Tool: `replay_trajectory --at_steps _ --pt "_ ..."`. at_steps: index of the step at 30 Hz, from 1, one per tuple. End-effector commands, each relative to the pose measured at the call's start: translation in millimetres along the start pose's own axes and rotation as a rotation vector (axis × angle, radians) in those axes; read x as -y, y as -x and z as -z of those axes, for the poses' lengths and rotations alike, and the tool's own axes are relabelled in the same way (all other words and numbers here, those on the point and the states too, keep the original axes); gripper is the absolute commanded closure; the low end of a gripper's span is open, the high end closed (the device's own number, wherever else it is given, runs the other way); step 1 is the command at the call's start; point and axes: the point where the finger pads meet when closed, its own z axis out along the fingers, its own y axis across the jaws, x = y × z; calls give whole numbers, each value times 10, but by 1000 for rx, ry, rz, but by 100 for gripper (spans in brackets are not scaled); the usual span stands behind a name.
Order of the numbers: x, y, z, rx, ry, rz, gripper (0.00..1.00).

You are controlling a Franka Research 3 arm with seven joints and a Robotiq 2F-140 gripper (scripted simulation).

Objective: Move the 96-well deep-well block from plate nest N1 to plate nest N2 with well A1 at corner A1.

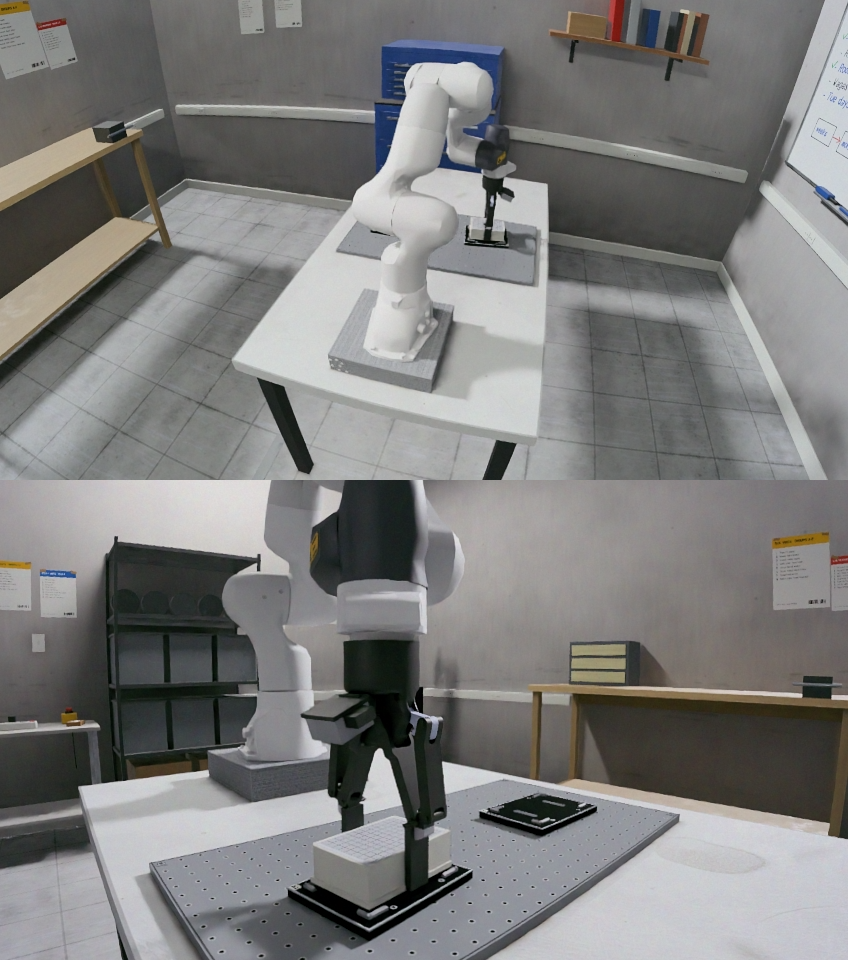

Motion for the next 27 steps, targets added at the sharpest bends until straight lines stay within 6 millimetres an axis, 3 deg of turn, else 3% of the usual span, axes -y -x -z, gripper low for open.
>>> replay_trajectory --at_steps 1,27 --pt "6 -4 -7 0 -3 3 40" --pt "4 -3 -43 0 -3 3 40"
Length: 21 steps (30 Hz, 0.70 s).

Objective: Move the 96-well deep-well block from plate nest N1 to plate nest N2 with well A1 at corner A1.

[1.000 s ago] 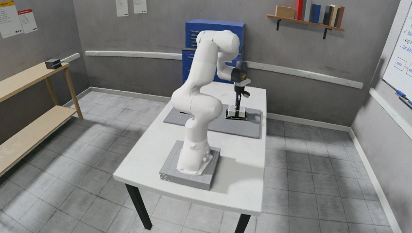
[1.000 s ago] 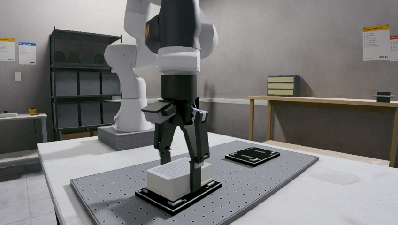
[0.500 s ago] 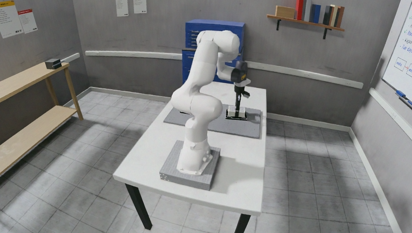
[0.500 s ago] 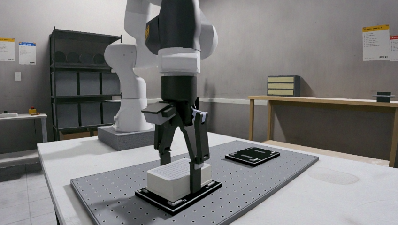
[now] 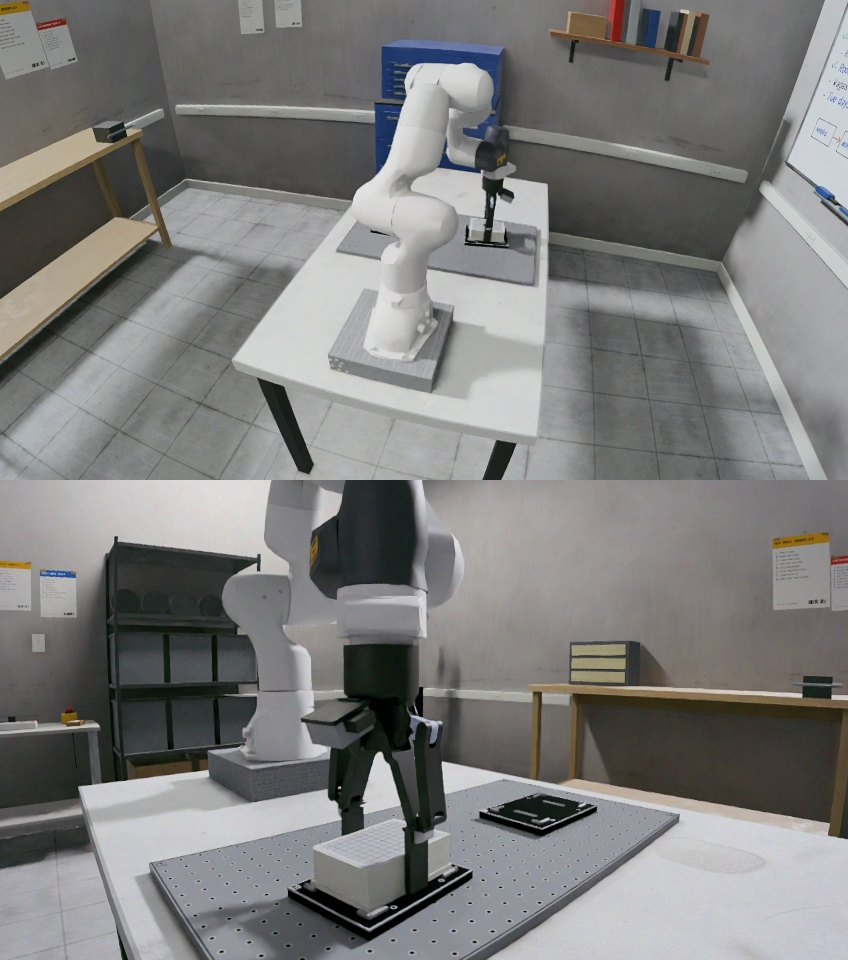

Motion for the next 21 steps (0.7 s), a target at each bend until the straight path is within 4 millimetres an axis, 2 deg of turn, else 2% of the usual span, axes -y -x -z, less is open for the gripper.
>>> replay_trajectory --at_steps 1,5,6,21 --pt "7 -4 -6 0 -3 3 40" --pt "7 -4 -13 0 -3 3 40" --pt "7 -4 -13 0 -3 3 0" --pt "7 -4 -13 0 -3 3 0"
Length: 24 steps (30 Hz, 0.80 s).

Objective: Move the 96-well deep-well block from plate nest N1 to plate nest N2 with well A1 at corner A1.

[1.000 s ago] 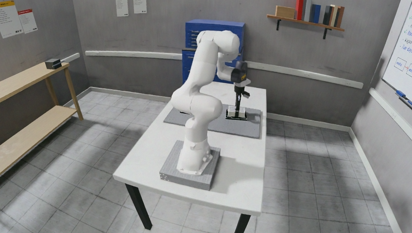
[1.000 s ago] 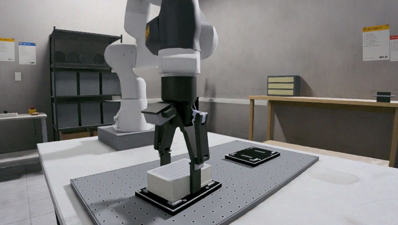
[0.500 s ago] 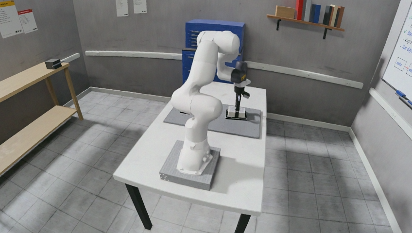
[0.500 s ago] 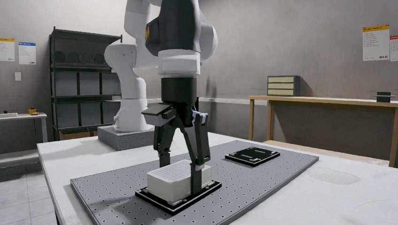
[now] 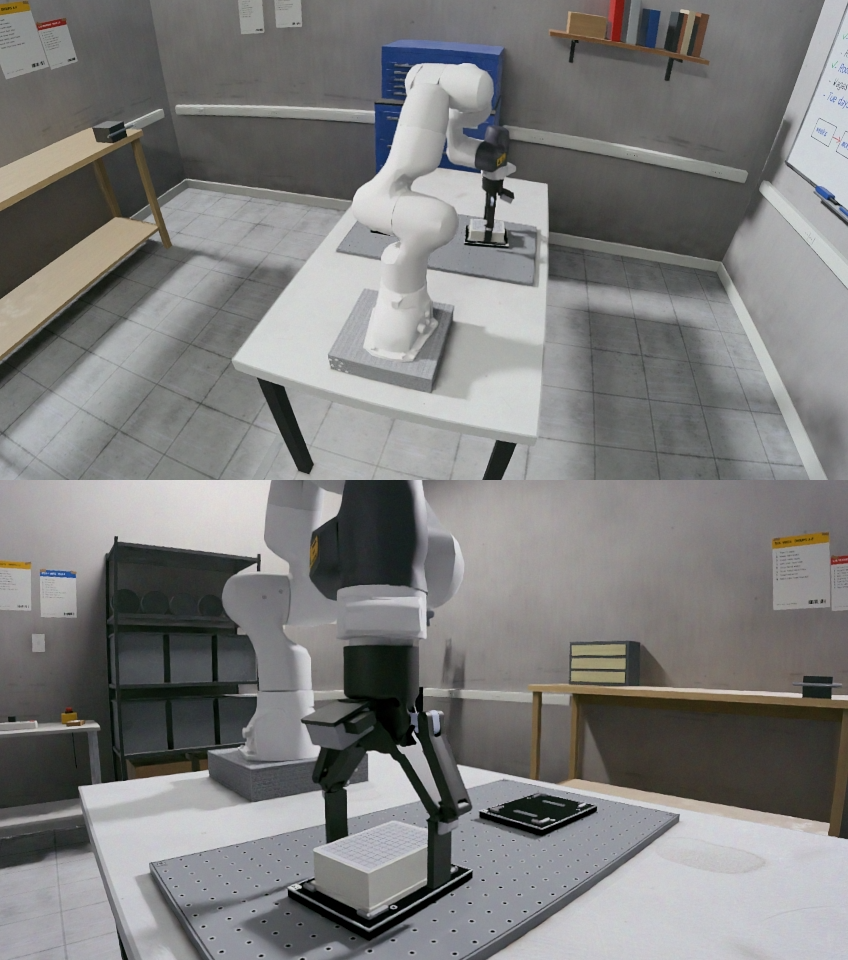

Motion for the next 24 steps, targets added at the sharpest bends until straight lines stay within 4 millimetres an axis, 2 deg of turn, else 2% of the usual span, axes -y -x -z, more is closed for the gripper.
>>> replay_trajectory --at_steps 1,7,22,24 --pt "3 -3 -4 0 -2 3 0" --pt "3 -3 -4 0 -2 3 0" --pt "2 -3 396 0 -2 3 0" --pt "2 -3 396 0 -2 3 0"
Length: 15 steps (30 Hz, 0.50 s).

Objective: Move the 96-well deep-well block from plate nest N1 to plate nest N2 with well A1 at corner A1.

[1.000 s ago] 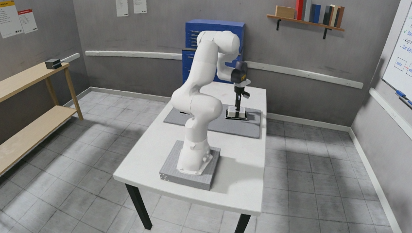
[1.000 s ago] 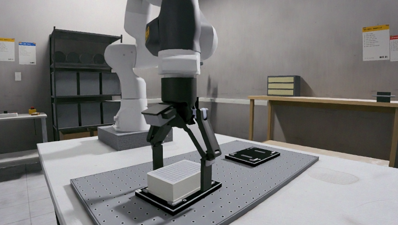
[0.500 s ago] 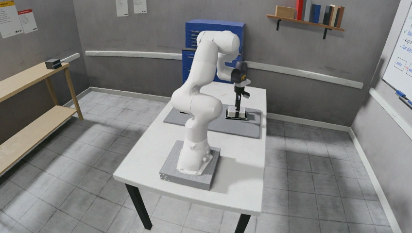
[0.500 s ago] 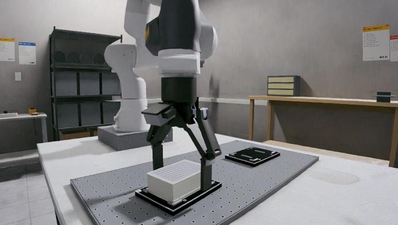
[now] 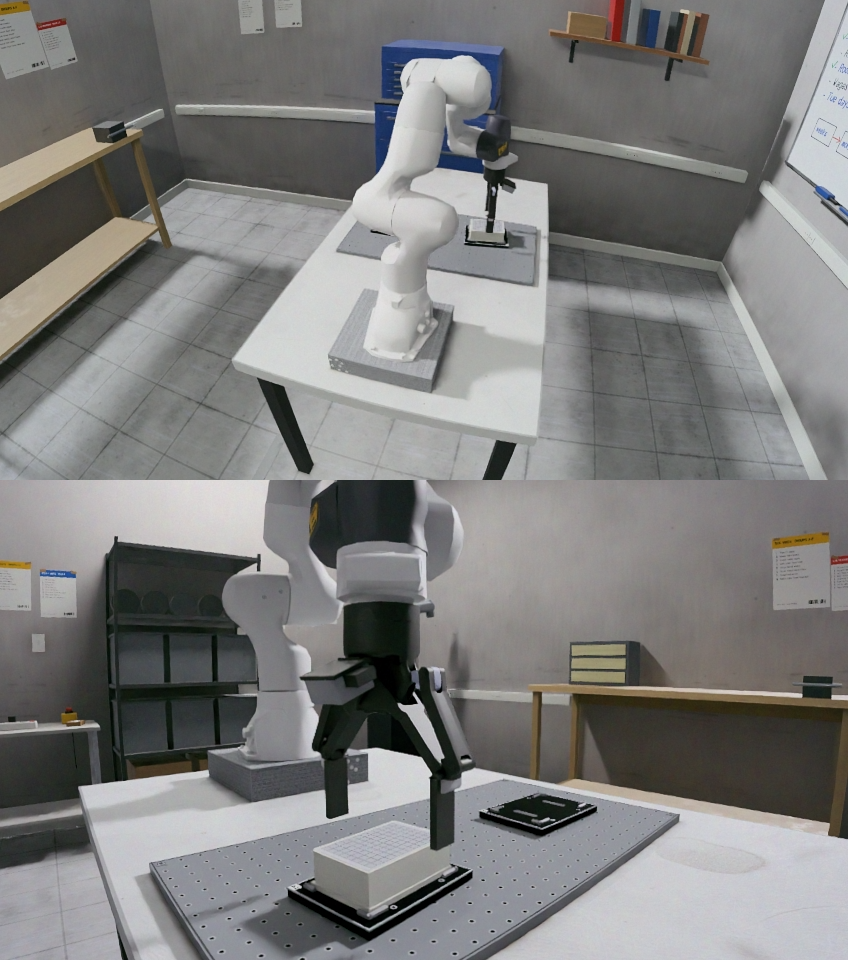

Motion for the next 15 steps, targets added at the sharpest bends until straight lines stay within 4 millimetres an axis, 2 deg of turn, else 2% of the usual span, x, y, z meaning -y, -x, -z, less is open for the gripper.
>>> replay_trajectory --at_steps 1,15 --pt "-45 20 37 4 15 2 0" --pt "-40 18 394 4 15 2 0"
